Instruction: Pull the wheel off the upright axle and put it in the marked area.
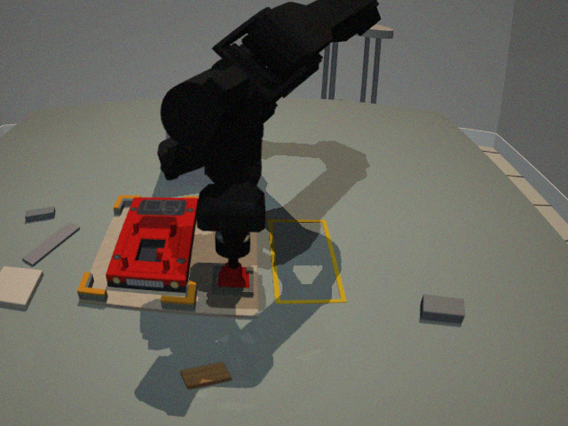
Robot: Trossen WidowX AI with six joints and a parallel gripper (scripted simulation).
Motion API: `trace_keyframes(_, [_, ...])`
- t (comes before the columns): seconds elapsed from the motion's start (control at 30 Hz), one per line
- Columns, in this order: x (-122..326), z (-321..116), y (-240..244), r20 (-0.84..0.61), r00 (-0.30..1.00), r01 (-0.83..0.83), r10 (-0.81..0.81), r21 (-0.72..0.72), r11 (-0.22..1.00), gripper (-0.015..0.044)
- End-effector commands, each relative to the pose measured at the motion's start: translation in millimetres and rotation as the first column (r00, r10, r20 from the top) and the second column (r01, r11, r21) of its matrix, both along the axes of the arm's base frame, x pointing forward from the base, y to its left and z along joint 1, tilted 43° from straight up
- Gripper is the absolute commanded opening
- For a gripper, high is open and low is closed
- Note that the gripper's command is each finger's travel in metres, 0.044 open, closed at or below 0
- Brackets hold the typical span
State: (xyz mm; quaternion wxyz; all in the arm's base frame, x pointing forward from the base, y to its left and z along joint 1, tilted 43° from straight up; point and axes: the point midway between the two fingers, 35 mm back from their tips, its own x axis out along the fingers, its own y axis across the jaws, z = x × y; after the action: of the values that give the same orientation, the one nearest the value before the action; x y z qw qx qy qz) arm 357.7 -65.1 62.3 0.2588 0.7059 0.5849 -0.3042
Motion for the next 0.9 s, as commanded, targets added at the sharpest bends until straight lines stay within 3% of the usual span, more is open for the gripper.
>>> trace_keyframes(0.0, [0.1,2.3,-2.7,0.006,1.0,-0.001,0.001,-0.004,1.0,0.0])
trace_keyframes(0.87, [-1.3,8.6,-8.3,0.007,1.0,0.001,-0.001,-0.003,1.0,0.0])
